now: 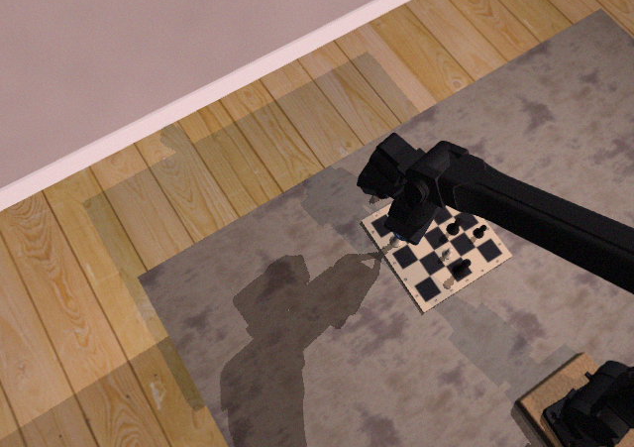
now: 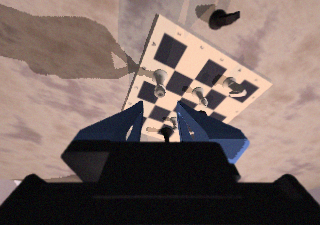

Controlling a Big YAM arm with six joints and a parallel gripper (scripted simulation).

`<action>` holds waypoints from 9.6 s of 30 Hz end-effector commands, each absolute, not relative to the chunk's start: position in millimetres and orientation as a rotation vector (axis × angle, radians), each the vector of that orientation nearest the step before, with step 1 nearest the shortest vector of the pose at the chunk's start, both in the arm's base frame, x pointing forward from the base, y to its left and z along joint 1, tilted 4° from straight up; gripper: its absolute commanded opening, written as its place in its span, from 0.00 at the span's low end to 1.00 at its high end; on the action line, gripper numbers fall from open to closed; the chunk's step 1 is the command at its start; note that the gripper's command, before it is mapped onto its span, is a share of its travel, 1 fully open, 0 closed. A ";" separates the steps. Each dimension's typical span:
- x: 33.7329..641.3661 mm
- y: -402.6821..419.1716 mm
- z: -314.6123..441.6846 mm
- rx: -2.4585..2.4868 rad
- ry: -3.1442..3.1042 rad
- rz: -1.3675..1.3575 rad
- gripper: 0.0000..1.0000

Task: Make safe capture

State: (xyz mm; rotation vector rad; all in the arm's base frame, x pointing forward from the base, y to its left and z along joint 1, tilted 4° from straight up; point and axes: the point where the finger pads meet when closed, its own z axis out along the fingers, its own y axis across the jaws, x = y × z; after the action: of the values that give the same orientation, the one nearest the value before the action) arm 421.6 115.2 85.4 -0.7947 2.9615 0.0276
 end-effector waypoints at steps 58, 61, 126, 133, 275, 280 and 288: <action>423.6 113.1 78.1 -0.802 2.951 0.032 0.41; 423.8 113.6 73.3 -0.803 2.952 0.032 0.41; 426.6 118.0 44.9 -0.798 2.933 0.032 0.00; 426.6 118.0 44.9 -0.798 2.933 0.032 0.00; 469.6 85.1 49.1 -1.277 2.763 0.005 0.00; 469.6 85.1 49.1 -1.277 2.763 0.005 0.00; 469.6 85.1 49.1 -1.277 2.763 0.005 0.00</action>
State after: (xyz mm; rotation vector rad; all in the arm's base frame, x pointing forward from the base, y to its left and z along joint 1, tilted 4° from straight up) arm 468.1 80.4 47.8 -1.2791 2.7849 0.0075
